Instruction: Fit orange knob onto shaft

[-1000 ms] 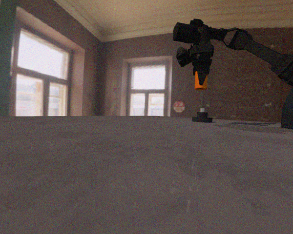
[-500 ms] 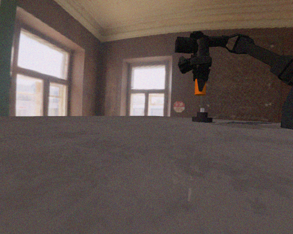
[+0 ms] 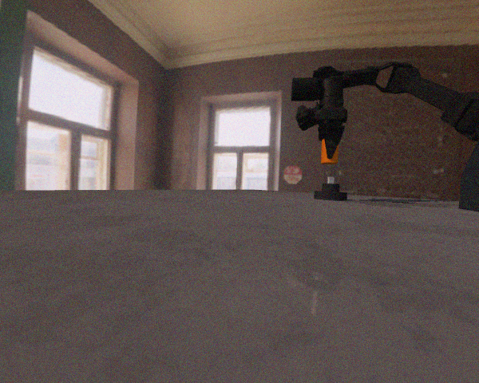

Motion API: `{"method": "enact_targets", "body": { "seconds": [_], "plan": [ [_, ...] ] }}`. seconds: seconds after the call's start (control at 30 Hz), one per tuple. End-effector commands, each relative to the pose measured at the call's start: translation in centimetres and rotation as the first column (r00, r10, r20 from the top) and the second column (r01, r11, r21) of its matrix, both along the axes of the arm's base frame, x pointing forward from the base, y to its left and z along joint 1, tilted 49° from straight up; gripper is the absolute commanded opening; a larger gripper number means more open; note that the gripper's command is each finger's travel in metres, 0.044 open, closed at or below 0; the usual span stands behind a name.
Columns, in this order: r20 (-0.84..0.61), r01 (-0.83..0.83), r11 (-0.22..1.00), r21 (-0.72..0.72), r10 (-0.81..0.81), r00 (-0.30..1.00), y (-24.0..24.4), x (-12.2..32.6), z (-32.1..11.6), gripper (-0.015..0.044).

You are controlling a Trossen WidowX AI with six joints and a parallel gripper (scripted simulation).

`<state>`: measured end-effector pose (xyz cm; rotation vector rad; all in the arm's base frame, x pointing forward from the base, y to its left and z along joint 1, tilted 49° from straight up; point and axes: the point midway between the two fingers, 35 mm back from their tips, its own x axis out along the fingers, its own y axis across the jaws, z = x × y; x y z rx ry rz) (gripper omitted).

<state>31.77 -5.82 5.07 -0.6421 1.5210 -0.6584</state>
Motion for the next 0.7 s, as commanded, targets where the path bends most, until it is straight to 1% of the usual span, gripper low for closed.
{"method": "enact_targets", "body": {
  "seconds": [0.0,0.17,0.33,0.67],
  "plan": [
    [0.001,-0.003,1.000,-0.011,0.003,1.000,-1.0,-0.2,0.7,0.0000],
    [0.002,0.001,1.000,-0.020,-0.001,1.000,-2.3,-0.6,1.5,0.0000],
    [0.023,0.021,1.000,-0.022,-0.021,1.000,-2.4,-0.7,1.5,0.0000],
    [0.225,0.204,0.979,-0.012,-0.196,0.954,-2.7,-0.7,1.8,0.0000]
  ]
}}
